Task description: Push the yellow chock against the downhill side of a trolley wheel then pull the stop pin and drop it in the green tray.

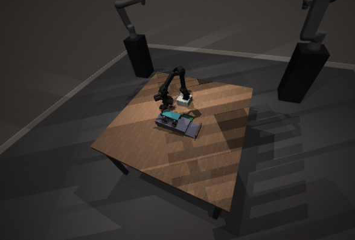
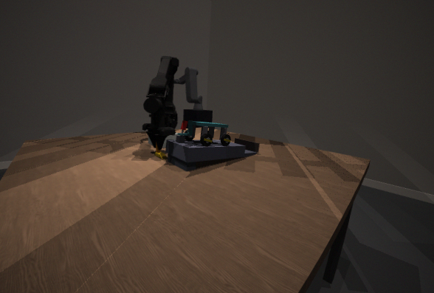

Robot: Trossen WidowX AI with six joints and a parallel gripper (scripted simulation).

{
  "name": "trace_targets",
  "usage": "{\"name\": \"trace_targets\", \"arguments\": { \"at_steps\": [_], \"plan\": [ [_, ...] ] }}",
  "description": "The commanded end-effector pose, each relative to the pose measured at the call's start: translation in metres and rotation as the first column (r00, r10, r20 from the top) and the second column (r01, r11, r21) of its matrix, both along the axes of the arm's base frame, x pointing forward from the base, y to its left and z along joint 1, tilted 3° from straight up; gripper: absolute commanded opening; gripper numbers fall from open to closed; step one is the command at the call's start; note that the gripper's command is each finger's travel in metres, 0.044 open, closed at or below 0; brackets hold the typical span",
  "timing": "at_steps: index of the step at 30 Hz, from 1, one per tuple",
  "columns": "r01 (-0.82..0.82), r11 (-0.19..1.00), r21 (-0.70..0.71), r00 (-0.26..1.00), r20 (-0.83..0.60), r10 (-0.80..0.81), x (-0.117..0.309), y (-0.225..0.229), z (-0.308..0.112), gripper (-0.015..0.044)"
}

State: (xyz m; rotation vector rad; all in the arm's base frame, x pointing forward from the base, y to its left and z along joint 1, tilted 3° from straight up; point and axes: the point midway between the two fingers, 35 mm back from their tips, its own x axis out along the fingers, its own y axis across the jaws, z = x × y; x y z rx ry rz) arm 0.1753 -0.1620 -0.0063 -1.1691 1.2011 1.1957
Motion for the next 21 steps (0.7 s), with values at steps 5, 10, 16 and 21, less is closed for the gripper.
{"name": "trace_targets", "arguments": {
  "at_steps": [5,10,16,21],
  "plan": [
    [0.006,1.0,0.015,1.0,-0.007,-0.006,-0.0021,0.0036,-0.0056,0.019],
    [0.0,1.0,0.004,1.0,-0.004,0.0,-0.001,0.0011,-0.003,0.0111],
    [0.0,1.0,0.004,1.0,-0.004,0.0,-0.001,0.0011,-0.003,0.0052],
    [0.0,1.0,0.004,1.0,-0.004,0.0,-0.001,0.001,-0.0019,0.0]
  ]
}}
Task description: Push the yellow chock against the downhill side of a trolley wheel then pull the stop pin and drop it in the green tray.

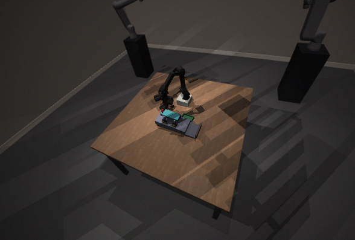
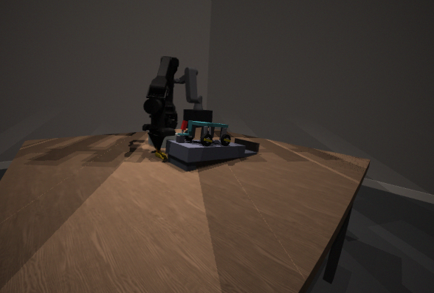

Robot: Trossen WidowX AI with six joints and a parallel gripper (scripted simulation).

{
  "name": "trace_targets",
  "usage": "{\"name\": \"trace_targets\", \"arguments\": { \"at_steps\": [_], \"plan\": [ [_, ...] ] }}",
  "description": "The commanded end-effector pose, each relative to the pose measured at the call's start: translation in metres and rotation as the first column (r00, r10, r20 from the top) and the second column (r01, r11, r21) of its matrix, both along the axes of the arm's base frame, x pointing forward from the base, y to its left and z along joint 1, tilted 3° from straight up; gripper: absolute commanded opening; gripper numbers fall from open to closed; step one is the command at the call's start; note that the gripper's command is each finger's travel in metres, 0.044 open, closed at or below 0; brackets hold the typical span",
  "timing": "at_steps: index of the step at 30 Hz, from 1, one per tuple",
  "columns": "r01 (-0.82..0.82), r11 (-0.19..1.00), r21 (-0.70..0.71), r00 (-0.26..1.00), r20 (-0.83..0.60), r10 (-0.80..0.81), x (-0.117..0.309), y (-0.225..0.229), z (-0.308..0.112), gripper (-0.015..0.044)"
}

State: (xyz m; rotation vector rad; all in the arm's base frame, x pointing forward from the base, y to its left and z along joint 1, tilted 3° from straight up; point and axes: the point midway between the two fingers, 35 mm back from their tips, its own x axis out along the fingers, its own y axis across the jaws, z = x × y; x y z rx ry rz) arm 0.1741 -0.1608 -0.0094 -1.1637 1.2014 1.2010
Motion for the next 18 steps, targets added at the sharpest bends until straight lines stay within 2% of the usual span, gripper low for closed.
{"name": "trace_targets", "arguments": {
  "at_steps": [1,18],
  "plan": [
    [0.001,1.0,0.002,1.0,0.0,-0.001,0.0,0.0,0.004,0.0],
    [0.006,1.0,0.01,1.0,-0.003,-0.006,-0.007,0.002,0.061,0.0]
  ]
}}
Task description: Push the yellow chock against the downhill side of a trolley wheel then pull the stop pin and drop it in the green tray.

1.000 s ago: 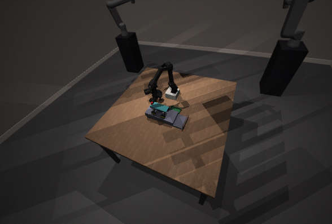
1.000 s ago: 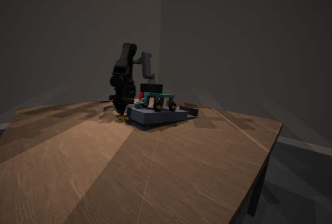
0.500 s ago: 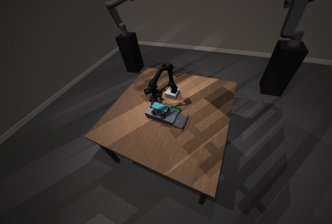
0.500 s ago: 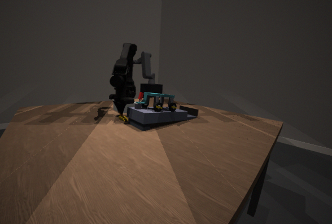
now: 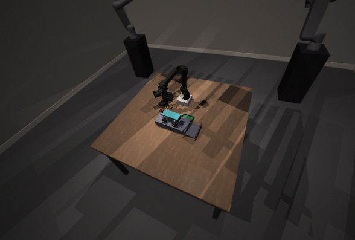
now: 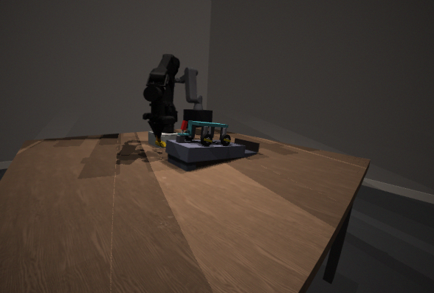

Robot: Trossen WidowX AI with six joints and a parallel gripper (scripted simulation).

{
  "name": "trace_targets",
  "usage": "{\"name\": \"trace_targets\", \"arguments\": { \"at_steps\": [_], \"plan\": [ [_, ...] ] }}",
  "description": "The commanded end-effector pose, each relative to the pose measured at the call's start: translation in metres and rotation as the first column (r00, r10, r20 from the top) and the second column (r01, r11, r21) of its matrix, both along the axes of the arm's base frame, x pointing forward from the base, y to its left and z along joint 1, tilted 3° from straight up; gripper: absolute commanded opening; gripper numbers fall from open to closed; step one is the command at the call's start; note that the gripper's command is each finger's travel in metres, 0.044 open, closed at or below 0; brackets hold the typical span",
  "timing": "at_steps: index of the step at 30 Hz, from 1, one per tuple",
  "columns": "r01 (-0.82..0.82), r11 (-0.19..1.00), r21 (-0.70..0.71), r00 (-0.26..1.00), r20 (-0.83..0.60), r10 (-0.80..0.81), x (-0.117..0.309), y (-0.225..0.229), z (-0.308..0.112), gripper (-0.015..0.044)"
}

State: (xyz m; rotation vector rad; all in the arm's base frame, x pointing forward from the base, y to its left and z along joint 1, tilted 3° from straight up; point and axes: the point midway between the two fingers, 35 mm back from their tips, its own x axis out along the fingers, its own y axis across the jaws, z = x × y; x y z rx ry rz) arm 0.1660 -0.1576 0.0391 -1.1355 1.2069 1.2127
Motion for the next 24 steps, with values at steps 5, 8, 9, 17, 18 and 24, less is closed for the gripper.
{"name": "trace_targets", "arguments": {
  "at_steps": [5,8,9,17,18,24],
  "plan": [
    [-0.005,1.0,-0.006,1.0,0.014,0.005,0.001,-0.002,0.029,0.0],
    [-0.005,1.0,-0.006,1.0,0.014,0.005,0.001,-0.002,0.037,0.0],
    [-0.005,1.0,-0.006,1.0,0.014,0.005,0.001,-0.002,0.04,0.0],
    [-0.005,1.0,-0.006,1.0,0.014,0.005,0.002,-0.004,0.062,0.0],
    [-0.005,1.0,-0.006,1.0,0.014,0.005,0.003,-0.004,0.065,0.0],
    [-0.005,1.0,-0.006,1.0,0.014,0.005,0.005,-0.006,0.083,0.0]
  ]
}}
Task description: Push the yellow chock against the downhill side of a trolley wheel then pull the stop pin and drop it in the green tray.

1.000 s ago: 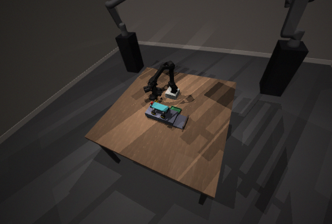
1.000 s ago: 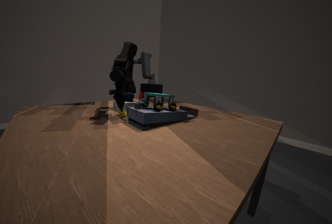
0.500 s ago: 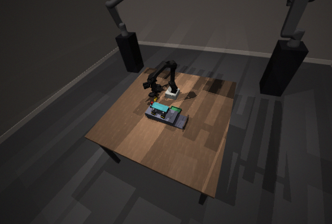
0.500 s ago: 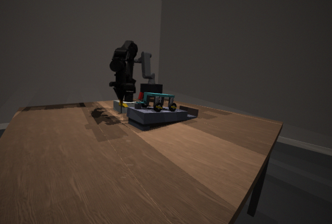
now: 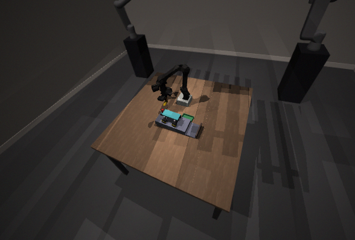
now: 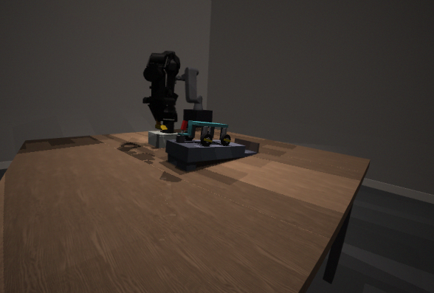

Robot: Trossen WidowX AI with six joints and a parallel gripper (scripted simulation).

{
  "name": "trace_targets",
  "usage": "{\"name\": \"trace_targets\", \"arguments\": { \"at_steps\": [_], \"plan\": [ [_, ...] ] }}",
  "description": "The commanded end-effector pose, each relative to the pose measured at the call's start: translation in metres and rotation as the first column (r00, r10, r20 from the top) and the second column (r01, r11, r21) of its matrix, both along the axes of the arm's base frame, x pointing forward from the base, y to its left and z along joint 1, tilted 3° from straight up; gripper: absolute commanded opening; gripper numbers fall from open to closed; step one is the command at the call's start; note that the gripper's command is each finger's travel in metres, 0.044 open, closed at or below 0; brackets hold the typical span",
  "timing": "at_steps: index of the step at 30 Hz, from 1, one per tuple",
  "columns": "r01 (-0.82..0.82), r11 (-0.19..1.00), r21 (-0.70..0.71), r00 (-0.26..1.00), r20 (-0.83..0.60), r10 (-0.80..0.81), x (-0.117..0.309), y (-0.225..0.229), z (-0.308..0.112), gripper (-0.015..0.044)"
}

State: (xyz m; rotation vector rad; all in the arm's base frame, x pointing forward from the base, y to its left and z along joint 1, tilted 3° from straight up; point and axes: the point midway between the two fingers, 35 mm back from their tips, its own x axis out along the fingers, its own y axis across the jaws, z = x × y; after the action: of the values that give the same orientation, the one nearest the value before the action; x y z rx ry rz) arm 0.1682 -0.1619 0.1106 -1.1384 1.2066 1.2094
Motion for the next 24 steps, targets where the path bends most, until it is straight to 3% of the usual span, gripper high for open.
{"name": "trace_targets", "arguments": {
  "at_steps": [1,12,24],
  "plan": [
    [-0.005,1.0,-0.004,1.0,0.012,0.005,0.003,-0.002,0.014,0.0],
    [0.016,1.0,-0.004,1.0,0.011,-0.016,0.006,-0.003,0.026,0.0],
    [0.397,0.918,-0.01,0.918,-0.008,-0.397,0.006,-0.003,0.026,0.0]
  ]
}}
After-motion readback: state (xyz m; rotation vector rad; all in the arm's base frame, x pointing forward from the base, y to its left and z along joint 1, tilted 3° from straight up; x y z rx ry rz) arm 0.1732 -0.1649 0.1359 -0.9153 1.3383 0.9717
